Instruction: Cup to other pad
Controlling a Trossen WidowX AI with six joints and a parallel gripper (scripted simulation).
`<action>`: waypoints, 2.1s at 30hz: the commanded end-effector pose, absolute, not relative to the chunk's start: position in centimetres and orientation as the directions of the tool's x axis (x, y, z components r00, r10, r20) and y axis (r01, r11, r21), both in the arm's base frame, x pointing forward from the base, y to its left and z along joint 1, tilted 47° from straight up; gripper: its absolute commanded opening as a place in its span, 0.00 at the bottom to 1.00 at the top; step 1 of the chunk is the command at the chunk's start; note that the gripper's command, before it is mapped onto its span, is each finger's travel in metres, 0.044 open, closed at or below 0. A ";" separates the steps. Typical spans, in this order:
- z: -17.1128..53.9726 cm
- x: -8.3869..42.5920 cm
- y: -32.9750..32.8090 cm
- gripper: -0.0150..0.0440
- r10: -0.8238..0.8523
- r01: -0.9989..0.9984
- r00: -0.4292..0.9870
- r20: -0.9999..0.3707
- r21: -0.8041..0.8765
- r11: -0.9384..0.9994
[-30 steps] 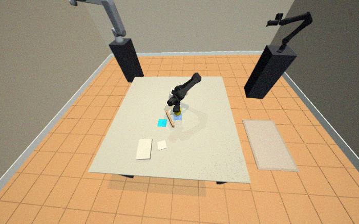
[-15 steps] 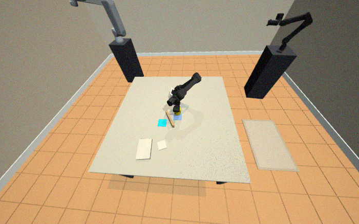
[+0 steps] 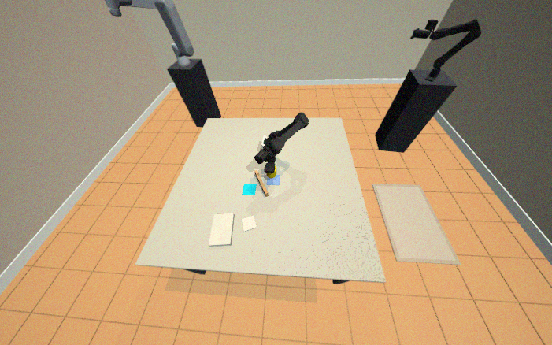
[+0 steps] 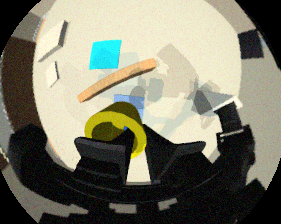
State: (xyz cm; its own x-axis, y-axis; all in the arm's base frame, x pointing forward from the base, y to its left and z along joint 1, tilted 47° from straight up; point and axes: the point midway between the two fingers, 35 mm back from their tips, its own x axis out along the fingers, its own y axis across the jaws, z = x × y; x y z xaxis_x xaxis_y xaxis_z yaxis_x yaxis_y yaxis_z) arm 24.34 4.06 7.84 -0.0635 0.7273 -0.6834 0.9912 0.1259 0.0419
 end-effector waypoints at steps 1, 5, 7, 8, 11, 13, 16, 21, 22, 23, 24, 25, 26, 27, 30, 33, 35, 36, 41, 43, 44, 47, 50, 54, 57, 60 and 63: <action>7.3 25.0 3.5 0.25 0.724 0.990 -0.062 -0.687 0.049 0.131; 6.8 25.4 3.1 0.25 0.723 0.990 -0.062 -0.688 0.049 0.132; 6.6 25.6 2.9 0.25 0.723 0.990 -0.062 -0.688 0.050 0.132; 6.5 25.7 2.8 0.25 0.723 0.990 -0.062 -0.688 0.050 0.132; 6.2 26.0 2.4 0.25 0.723 0.990 -0.062 -0.688 0.050 0.133; 6.0 26.2 2.2 0.25 0.723 0.990 -0.062 -0.688 0.050 0.133; 5.6 26.6 1.9 0.25 0.722 0.990 -0.062 -0.689 0.051 0.133; 5.1 27.1 1.4 0.25 0.722 0.990 -0.062 -0.689 0.051 0.133; 5.0 27.2 1.3 0.25 0.722 0.990 -0.062 -0.689 0.051 0.134; 4.9 27.3 1.2 0.25 0.722 0.990 -0.062 -0.689 0.051 0.134; 4.8 27.4 1.1 0.25 0.722 0.990 -0.062 -0.689 0.052 0.134; 4.7 27.5 1.0 0.25 0.722 0.990 -0.062 -0.689 0.052 0.134; 4.6 27.6 0.9 0.25 0.722 0.990 -0.061 -0.689 0.052 0.134; 4.5 27.7 0.8 0.25 0.722 0.990 -0.061 -0.689 0.052 0.134; 4.1 28.0 0.5 0.25 0.722 0.990 -0.061 -0.689 0.052 0.134; 3.8 28.3 0.2 0.25 0.722 0.990 -0.061 -0.690 0.052 0.134; 3.6 28.5 0.0 0.25 0.721 0.990 -0.061 -0.690 0.052 0.134; 3.5 28.6 -0.2 0.25 0.721 0.990 -0.061 -0.690 0.052 0.134; 3.0 29.2 -0.7 0.25 0.721 0.990 -0.061 -0.690 0.053 0.134; 2.7 29.4 -0.9 0.25 0.721 0.990 -0.061 -0.690 0.053 0.134; 2.6 29.5 -1.0 0.25 0.721 0.990 -0.061 -0.690 0.053 0.134; 2.3 29.8 -1.3 0.25 0.721 0.990 -0.061 -0.690 0.053 0.134; 2.0 30.1 -1.6 0.25 0.721 0.990 -0.060 -0.690 0.053 0.134; 1.6 30.5 -2.0 0.25 0.721 0.990 -0.060 -0.691 0.054 0.134; 1.2 30.9 -2.4 0.25 0.721 0.990 -0.060 -0.691 0.054 0.134; 0.9 31.2 -2.7 0.25 0.720 0.990 -0.060 -0.691 0.054 0.134; 0.6 31.5 -3.0 0.25 0.720 0.989 -0.060 -0.691 0.054 0.134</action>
